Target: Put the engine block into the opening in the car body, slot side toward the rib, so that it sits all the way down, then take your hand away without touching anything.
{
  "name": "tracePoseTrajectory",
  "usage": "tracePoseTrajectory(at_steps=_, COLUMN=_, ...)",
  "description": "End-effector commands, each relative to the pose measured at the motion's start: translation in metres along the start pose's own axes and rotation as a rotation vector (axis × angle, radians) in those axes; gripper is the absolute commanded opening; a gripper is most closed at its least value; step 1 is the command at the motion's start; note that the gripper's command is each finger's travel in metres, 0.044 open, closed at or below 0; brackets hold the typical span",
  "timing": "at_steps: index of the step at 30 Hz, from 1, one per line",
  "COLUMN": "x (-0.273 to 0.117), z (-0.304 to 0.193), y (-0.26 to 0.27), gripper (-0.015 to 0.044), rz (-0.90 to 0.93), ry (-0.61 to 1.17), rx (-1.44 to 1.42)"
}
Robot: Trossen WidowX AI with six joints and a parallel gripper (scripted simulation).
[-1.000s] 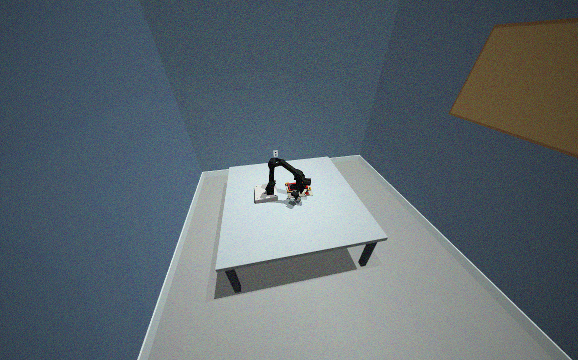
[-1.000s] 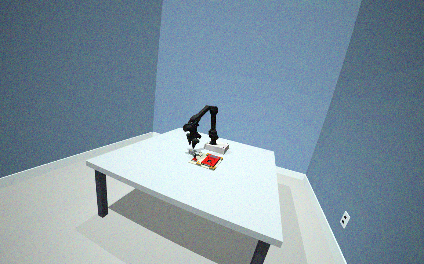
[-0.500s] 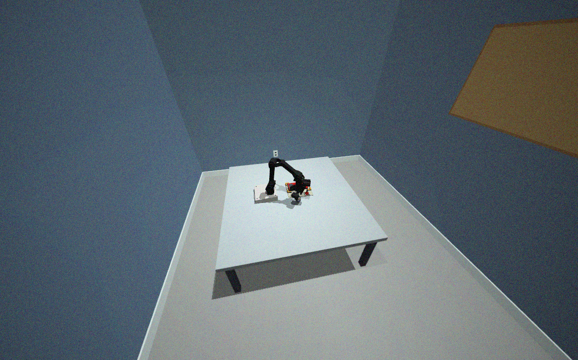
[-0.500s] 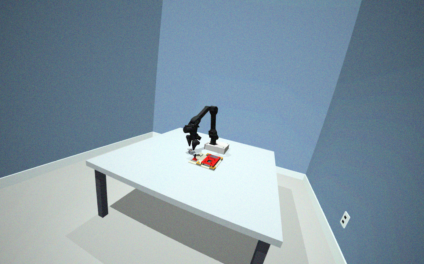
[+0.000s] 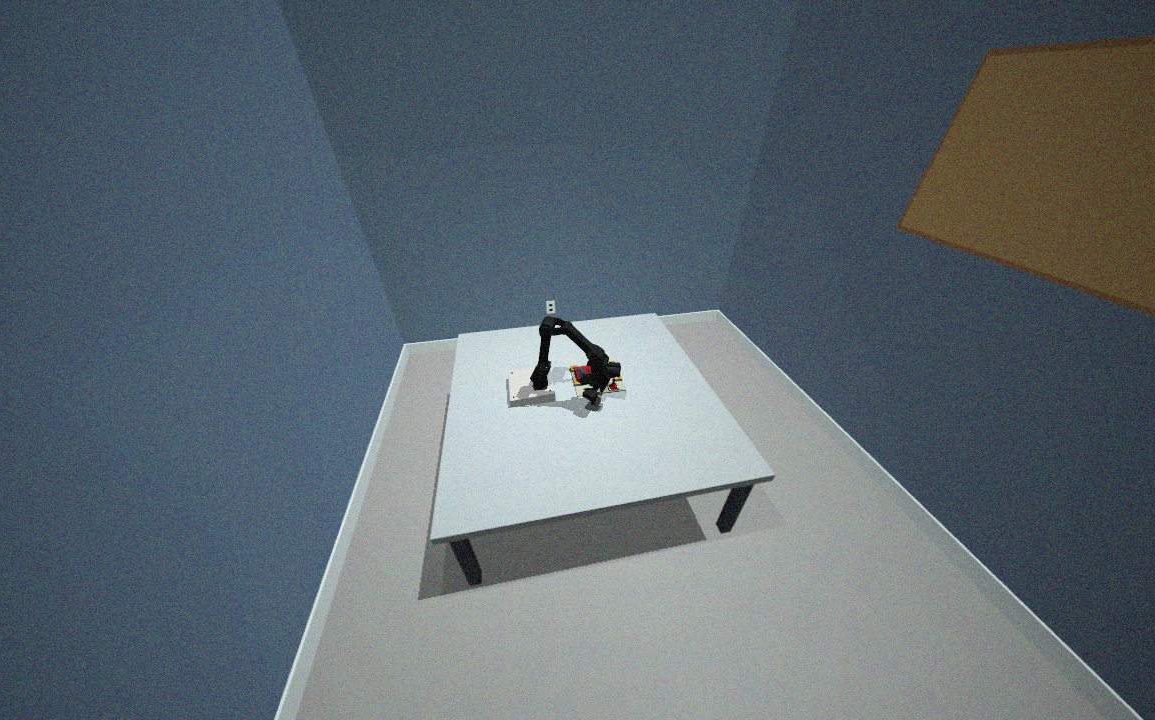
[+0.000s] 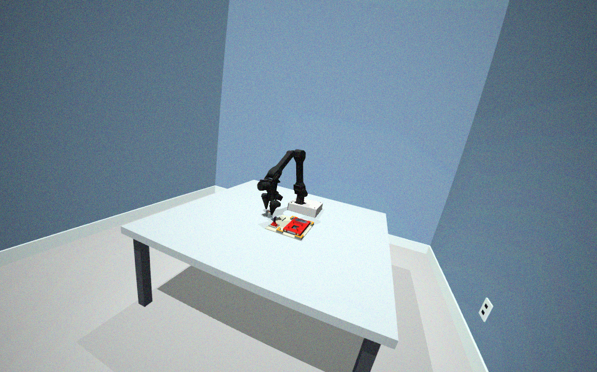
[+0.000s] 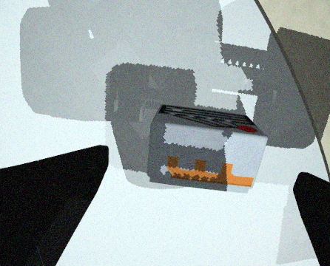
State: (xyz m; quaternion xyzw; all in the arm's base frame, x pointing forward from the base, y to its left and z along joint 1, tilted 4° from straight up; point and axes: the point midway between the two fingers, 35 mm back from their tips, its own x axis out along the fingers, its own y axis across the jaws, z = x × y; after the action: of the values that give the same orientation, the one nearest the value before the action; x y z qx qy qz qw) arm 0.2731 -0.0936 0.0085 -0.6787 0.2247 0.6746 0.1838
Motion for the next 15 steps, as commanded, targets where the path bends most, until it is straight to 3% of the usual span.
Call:
tracePoseTrajectory(at_steps=1, x=0.01, z=0.004, y=0.001, gripper=0.044, rz=0.006, ry=-0.018, rx=-0.008)
tracePoseTrajectory(at_steps=10, x=0.022, z=0.004, y=0.001, gripper=0.044, rz=0.006, ry=-0.018, rx=-0.008)
tracePoseTrajectory(at_steps=15, x=0.022, z=0.004, y=0.001, gripper=0.0309, rz=0.006, ry=-0.018, rx=-0.008)
